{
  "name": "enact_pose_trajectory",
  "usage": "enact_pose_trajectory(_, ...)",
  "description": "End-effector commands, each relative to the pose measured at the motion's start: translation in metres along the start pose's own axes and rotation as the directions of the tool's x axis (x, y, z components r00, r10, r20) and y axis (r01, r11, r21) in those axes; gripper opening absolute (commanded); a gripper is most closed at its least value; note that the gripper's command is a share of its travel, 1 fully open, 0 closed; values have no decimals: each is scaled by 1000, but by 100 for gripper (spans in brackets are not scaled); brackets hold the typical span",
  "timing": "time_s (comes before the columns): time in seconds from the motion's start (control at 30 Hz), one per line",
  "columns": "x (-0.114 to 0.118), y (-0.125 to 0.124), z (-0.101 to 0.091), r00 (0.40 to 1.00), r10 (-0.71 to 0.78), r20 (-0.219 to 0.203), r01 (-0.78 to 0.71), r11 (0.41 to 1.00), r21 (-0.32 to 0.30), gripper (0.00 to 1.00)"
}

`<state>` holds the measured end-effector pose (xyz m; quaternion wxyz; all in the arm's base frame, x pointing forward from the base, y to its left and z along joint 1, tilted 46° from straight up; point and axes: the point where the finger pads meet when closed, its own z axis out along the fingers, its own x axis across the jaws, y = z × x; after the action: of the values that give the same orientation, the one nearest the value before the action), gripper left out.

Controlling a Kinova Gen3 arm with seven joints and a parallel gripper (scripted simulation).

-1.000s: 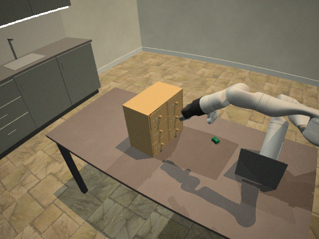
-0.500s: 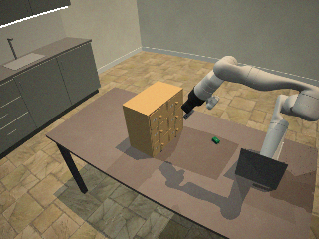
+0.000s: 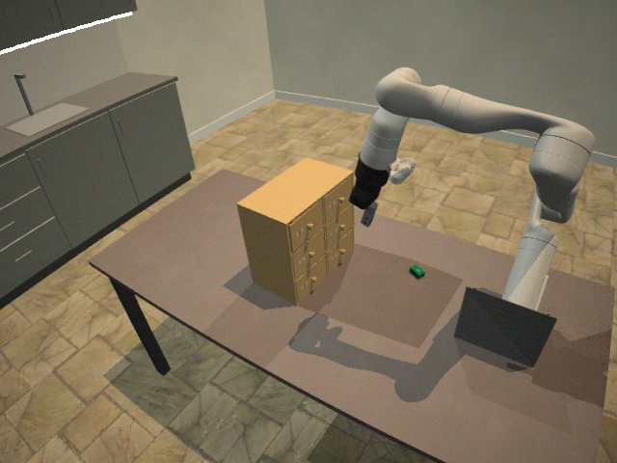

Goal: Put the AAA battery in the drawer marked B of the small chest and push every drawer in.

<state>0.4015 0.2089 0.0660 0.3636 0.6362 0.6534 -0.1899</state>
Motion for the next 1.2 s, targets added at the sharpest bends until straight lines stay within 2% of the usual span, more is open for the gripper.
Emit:
enact_pose_trajectory(0.0,-5,6,-5,1000,17,-1,-17,997,80,0)
enact_pose_trajectory(0.03,-5,5,-7,1000,17,-1,-17,995,99,0)
enact_pose_trajectory(0.1,-5,5,-7,1000,17,-1,-17,995,99,0)
enact_pose_trajectory(0.33,-5,2,-18,1000,17,-2,-16,979,205,0)
enact_pose_trajectory(0.53,-5,0,-23,1000,17,-2,-16,966,257,0)
enact_pose_trajectory(1.17,-6,-1,-27,1000,16,-2,-15,959,283,0)
